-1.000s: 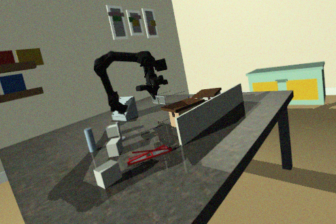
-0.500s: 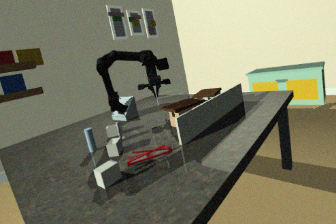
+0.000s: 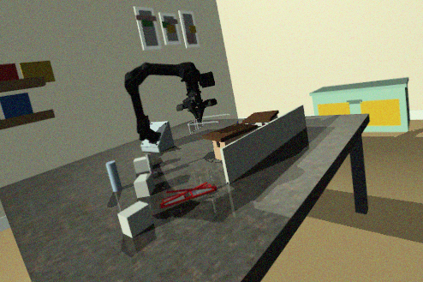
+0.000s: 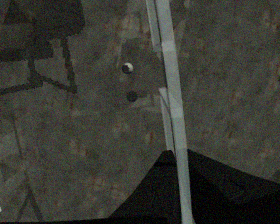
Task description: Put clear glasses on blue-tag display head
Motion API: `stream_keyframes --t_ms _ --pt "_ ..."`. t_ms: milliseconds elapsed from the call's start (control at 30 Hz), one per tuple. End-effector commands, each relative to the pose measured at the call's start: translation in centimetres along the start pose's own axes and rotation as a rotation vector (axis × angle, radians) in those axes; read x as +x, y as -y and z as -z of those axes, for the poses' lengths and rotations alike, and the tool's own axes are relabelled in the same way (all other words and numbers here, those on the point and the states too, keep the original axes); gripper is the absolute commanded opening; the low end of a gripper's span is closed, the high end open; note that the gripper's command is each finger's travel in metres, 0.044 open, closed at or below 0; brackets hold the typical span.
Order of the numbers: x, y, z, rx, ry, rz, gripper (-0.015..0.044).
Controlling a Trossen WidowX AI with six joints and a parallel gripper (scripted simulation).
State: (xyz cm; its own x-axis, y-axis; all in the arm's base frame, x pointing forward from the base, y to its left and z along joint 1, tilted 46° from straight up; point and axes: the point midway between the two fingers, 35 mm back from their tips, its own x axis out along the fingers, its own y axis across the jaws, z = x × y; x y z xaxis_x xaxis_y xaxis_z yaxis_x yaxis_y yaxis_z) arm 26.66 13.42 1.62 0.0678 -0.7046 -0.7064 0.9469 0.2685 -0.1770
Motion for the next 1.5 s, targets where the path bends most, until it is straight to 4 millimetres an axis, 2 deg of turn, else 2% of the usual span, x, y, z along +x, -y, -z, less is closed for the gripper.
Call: stream_keyframes --t_ms 0,300,567,1467 --pt "-0.2 -0.2 0.3 0.127 -0.004 -0.002 0.0000" --pt "-0.3 -0.7 0.9 0.429 -0.005 -0.001 0.0000" --pt "0.5 -0.5 1.0 0.574 -0.012 -0.002 0.0000" --pt "4.5 -0.9 1.2 0.581 -0.006 -0.003 0.0000"
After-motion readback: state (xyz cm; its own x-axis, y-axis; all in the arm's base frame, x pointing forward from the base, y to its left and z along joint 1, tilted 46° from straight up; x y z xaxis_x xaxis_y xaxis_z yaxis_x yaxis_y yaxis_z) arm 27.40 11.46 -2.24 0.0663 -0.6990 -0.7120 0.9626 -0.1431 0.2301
